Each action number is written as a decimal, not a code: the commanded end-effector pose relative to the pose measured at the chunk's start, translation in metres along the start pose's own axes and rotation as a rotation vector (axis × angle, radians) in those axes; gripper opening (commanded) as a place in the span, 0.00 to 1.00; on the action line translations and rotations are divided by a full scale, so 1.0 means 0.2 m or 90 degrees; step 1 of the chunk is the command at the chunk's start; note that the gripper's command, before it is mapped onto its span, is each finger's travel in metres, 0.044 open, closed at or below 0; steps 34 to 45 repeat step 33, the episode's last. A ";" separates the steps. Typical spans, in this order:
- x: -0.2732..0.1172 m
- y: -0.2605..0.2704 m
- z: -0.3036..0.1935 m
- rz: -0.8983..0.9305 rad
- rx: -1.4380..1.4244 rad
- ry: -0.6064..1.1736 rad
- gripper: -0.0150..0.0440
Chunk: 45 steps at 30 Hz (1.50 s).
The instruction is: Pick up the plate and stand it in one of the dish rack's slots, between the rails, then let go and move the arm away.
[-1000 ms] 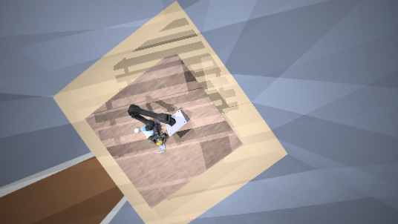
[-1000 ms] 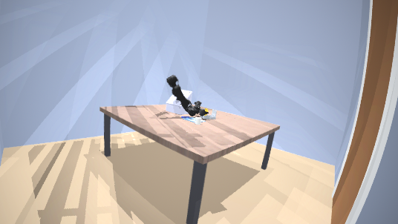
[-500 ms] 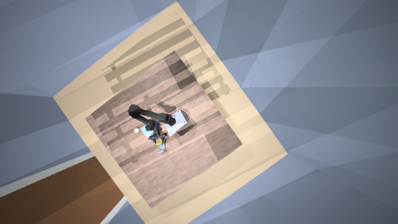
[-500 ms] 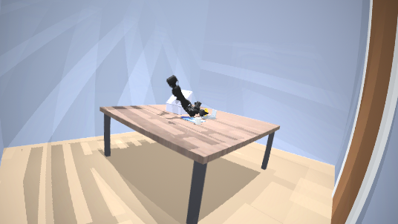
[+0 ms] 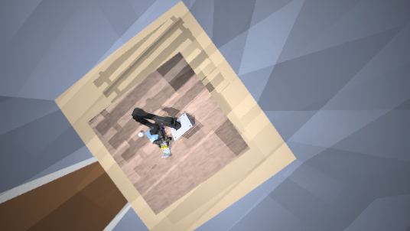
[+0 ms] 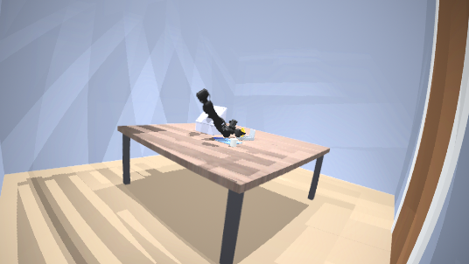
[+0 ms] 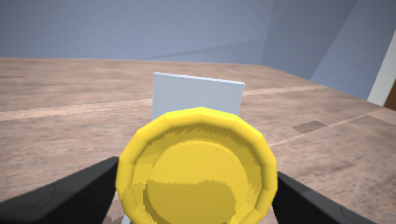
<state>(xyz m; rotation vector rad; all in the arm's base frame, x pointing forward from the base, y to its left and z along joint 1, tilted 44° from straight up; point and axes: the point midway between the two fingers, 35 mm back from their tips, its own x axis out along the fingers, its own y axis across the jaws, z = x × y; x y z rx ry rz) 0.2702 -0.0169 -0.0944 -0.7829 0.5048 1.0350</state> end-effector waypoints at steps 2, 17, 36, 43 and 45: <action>0.00 0.00 0.00 0.000 0.000 0.000 0.93; -0.06 -0.05 0.56 0.000 -0.003 -0.006 0.93; -0.03 -0.02 0.58 0.058 0.162 0.100 0.93; -0.03 -0.02 0.58 0.058 0.162 0.100 0.93; -0.03 -0.02 0.58 0.058 0.162 0.100 0.93</action>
